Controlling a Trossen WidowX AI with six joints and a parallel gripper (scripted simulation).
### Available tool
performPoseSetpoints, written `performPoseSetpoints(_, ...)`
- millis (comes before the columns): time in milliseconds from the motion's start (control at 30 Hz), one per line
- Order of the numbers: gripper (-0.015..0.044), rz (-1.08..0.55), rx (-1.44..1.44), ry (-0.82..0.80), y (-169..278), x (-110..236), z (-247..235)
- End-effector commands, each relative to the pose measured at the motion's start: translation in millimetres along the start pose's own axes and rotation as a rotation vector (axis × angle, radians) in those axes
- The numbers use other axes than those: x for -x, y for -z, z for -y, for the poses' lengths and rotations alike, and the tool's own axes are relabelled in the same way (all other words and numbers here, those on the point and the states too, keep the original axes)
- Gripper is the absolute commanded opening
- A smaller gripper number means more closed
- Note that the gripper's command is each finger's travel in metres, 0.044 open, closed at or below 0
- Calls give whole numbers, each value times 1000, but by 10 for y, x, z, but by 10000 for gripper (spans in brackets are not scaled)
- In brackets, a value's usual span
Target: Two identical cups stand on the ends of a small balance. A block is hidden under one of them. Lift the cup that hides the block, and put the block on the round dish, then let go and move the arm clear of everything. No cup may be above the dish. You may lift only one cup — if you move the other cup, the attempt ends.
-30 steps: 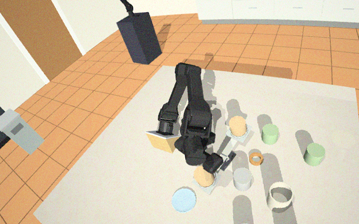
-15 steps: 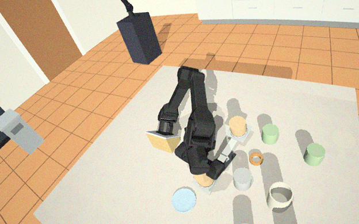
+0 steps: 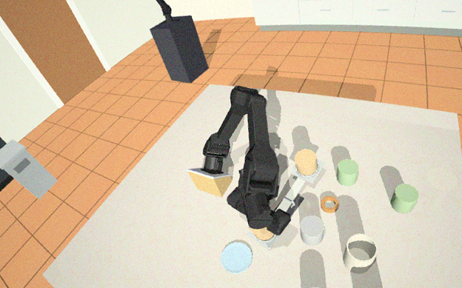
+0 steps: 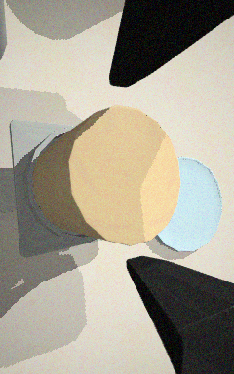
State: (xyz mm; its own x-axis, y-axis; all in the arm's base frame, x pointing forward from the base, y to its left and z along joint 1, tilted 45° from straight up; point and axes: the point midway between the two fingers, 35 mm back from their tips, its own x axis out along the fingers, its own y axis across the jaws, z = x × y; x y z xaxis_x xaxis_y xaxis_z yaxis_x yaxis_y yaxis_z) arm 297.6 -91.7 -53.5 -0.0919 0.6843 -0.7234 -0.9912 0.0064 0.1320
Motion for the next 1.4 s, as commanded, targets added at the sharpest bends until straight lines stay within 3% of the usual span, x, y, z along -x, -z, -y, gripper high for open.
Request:
performPoseSetpoints(0,440,4,-1,-5,-17,-83,-3)
performPoseSetpoints(767,440,7,0,-6,-29,-426,-22)
performPoseSetpoints(900,335,7,0,-6,-29,-426,-22)
performPoseSetpoints(1100,295,7,0,-6,-29,-426,-22)
performPoseSetpoints(1367,85,6,-1,-5,-23,-373,-9)
